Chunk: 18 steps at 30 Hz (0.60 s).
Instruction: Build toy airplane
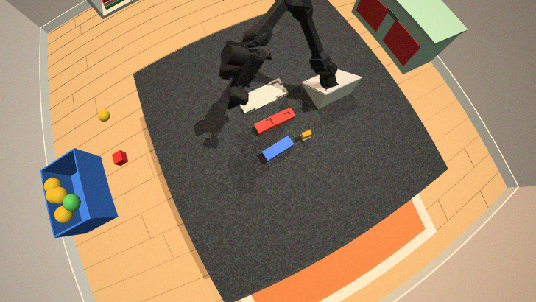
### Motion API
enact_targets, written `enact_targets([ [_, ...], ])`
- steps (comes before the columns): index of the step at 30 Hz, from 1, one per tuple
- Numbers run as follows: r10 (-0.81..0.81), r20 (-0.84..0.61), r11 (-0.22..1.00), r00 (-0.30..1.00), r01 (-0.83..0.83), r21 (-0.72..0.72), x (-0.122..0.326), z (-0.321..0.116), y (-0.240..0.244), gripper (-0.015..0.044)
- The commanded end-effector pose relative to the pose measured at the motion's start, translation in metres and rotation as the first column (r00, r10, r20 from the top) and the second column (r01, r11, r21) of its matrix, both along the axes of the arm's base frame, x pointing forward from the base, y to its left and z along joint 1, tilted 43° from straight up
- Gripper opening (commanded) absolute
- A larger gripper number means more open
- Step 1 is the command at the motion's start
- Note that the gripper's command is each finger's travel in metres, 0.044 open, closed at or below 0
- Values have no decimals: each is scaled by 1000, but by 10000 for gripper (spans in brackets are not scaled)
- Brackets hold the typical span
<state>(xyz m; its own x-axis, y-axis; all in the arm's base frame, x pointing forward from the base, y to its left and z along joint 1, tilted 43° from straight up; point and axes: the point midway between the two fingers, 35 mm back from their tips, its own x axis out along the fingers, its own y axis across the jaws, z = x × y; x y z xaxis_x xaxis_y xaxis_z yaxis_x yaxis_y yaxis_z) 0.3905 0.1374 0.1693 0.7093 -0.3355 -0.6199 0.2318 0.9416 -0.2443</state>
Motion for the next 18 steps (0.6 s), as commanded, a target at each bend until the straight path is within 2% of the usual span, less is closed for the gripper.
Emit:
enact_targets([
  [1, -19, -261, 991, 965, -15, -130, -33, -67, -11, 440],
  [9, -174, -640, 924, 748, -101, -369, -113, -140, -50, 440],
  [18, -192, -662, 915, 724, -112, -387, -120, -143, -53, 440],
])
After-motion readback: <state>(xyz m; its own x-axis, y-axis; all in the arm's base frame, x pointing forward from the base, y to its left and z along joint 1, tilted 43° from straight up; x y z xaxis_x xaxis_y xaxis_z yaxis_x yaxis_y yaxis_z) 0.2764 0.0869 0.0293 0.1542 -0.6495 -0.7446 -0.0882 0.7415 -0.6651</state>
